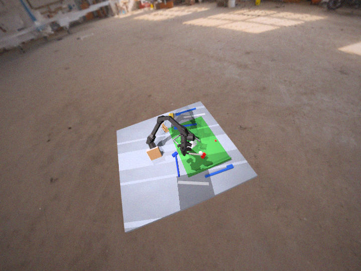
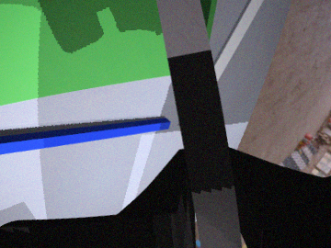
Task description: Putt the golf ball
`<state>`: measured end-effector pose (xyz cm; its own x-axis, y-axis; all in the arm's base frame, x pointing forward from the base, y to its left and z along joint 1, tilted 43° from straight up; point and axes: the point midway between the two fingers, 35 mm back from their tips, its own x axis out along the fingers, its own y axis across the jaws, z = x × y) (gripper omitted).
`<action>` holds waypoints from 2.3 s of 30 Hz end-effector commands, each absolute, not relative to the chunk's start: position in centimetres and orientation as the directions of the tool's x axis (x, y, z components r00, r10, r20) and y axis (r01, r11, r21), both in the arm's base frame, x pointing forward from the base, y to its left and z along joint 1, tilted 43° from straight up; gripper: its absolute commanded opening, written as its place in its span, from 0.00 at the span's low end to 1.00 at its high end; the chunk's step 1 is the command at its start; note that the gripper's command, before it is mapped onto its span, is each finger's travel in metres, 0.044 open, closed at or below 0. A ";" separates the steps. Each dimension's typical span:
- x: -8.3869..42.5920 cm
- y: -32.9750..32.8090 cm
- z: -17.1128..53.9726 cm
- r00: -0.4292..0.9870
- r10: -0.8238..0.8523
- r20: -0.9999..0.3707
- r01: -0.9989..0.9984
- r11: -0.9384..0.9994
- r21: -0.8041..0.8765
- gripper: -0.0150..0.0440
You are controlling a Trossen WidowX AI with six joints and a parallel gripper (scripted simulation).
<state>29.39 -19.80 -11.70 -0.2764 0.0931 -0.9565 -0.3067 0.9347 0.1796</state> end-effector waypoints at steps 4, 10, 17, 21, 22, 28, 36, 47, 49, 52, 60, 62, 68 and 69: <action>29.8 -19.7 -12.6 -0.268 0.092 -0.959 -0.301 0.938 0.174 0.25; 29.9 -19.5 -13.5 -0.268 0.092 -0.959 -0.301 0.938 0.174 0.25; 29.6 -19.2 -13.8 -0.278 0.095 -0.956 -0.303 0.936 0.181 0.25; 29.6 -19.2 -13.8 -0.278 0.095 -0.956 -0.303 0.936 0.181 0.25; 29.6 -19.2 -13.8 -0.278 0.095 -0.956 -0.303 0.936 0.181 0.25; 29.9 -19.6 -14.2 -0.276 0.095 -0.956 -0.303 0.936 0.180 0.25; 31.1 -21.6 -15.8 -0.267 0.090 -0.959 -0.301 0.938 0.172 0.25; 30.9 -21.0 -15.4 -0.269 0.097 -0.958 -0.299 0.937 0.179 0.25; 30.6 -19.3 -13.7 -0.269 0.097 -0.958 -0.299 0.937 0.179 0.25; 29.5 -16.5 -10.9 -0.270 0.098 -0.958 -0.300 0.937 0.180 0.25; 25.6 -10.6 -6.2 -0.273 0.100 -0.957 -0.300 0.936 0.183 0.25; 25.6 -10.6 -6.1 -0.273 0.100 -0.957 -0.300 0.936 0.183 0.25; 25.3 -11.3 -3.7 -0.274 0.099 -0.957 -0.300 0.936 0.183 0.25; 25.2 -11.5 -3.0 -0.274 0.099 -0.957 -0.300 0.936 0.183 0.25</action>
